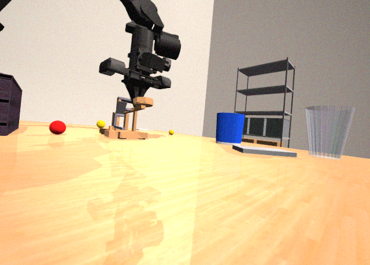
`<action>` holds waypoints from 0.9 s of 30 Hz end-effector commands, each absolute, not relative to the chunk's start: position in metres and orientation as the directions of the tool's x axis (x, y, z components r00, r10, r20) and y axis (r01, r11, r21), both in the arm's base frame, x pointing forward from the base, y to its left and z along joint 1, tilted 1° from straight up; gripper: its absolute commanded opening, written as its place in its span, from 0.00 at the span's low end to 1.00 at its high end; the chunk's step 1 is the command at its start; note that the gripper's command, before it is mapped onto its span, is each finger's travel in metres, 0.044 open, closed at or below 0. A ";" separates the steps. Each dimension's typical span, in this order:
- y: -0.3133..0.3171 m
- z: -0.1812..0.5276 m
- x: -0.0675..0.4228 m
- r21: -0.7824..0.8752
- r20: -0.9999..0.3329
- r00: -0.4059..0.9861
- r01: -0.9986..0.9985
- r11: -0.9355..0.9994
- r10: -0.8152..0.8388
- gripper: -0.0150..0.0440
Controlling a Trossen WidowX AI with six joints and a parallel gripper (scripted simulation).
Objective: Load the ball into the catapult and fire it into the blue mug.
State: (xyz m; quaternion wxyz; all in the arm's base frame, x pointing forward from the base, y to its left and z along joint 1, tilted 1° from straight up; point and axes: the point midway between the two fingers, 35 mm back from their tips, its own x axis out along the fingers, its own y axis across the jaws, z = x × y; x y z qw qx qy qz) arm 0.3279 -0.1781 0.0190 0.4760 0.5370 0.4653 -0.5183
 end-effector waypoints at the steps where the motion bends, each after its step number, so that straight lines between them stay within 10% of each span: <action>1: -0.182 0.012 0.326 0.024 -1.000 0.025 0.993 -0.115 0.005 0.25; 27: -0.184 -0.014 0.329 0.034 -0.999 0.036 0.993 -0.113 0.010 0.25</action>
